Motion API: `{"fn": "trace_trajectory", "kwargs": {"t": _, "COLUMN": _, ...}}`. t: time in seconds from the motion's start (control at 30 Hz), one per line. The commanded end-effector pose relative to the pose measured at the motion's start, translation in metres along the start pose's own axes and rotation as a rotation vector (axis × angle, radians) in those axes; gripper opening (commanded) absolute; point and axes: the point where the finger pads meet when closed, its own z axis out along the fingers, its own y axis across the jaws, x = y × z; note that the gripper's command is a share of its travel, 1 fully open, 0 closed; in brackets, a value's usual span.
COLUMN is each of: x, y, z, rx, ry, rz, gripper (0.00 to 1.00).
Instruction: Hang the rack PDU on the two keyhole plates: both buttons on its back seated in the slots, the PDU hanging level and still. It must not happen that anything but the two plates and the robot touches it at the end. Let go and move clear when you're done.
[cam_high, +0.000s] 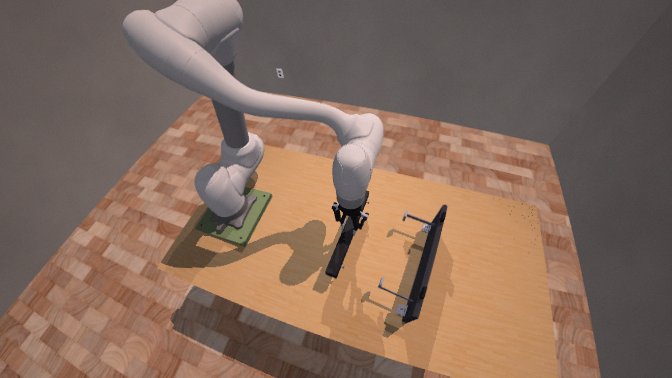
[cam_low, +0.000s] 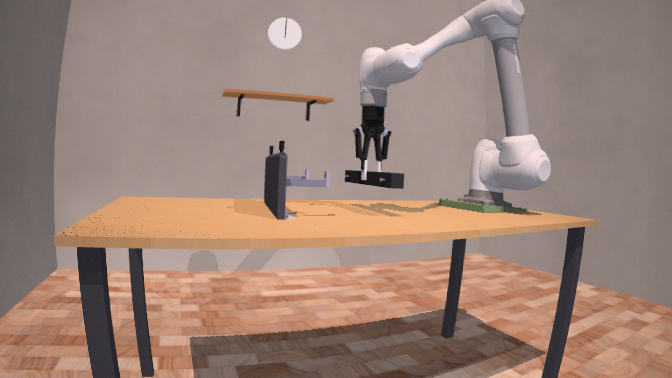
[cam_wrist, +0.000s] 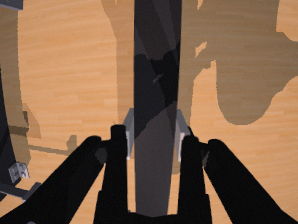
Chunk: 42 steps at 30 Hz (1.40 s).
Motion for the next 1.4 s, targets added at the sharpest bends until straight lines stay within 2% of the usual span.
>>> {"fn": "trace_trajectory", "kwargs": {"t": 0.0, "x": 0.000, "y": 0.000, "z": 0.000, "rx": 0.000, "ry": 0.000, "rz": 0.004, "gripper": 0.00}}
{"fn": "trace_trajectory", "kwargs": {"t": 0.37, "x": 0.000, "y": -0.005, "z": 0.000, "rx": 0.000, "ry": 0.000, "rz": 0.059, "gripper": 0.00}}
{"fn": "trace_trajectory", "kwargs": {"t": 0.7, "x": 0.000, "y": -0.052, "z": 0.000, "rx": 0.000, "ry": 0.000, "rz": 0.061, "gripper": 0.00}}
{"fn": "trace_trajectory", "kwargs": {"t": 0.77, "x": 0.000, "y": -0.052, "z": 0.000, "rx": 0.000, "ry": 0.000, "rz": 0.061, "gripper": 0.00}}
{"fn": "trace_trajectory", "kwargs": {"t": 1.17, "x": 0.000, "y": -0.114, "z": 0.000, "rx": 0.000, "ry": 0.000, "rz": 0.061, "gripper": 0.00}}
{"fn": "trace_trajectory", "kwargs": {"t": 1.37, "x": 0.000, "y": -0.128, "z": 0.000, "rx": 0.000, "ry": 0.000, "rz": 0.061, "gripper": 0.00}}
